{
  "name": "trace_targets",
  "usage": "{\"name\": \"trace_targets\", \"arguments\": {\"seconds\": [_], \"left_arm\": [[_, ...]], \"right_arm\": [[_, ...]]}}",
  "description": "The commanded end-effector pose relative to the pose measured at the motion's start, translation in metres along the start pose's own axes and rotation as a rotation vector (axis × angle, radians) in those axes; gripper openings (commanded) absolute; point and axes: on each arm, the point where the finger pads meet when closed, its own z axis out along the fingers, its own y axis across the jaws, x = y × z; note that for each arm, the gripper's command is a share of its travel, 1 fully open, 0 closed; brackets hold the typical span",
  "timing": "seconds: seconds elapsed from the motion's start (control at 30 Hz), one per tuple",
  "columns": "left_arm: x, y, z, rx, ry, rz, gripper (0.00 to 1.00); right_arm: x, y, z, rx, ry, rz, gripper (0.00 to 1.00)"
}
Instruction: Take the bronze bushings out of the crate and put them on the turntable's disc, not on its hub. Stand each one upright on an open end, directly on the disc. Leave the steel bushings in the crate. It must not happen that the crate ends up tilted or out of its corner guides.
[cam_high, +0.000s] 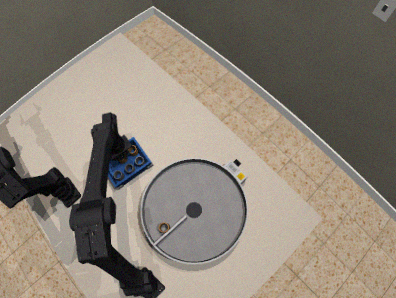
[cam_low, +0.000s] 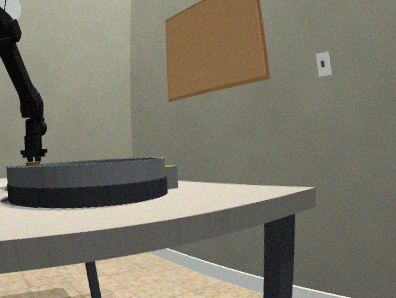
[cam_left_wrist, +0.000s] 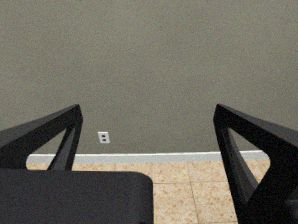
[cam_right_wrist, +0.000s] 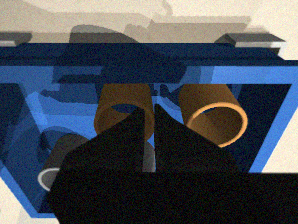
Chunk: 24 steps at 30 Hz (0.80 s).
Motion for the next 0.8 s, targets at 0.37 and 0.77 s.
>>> {"name": "trace_targets", "arguments": {"seconds": [0.37, 0.77], "left_arm": [[-0.019, 0.004, -0.007, -0.008, -0.044, -0.014, 1.0], [-0.019, 0.004, -0.007, -0.008, -0.044, -0.014, 1.0]], "right_arm": [[-0.019, -0.002, -0.024, 0.022, -0.057, -0.003, 0.0], [-0.024, -0.004, -0.067, 0.033, -0.083, -0.003, 0.0]]}}
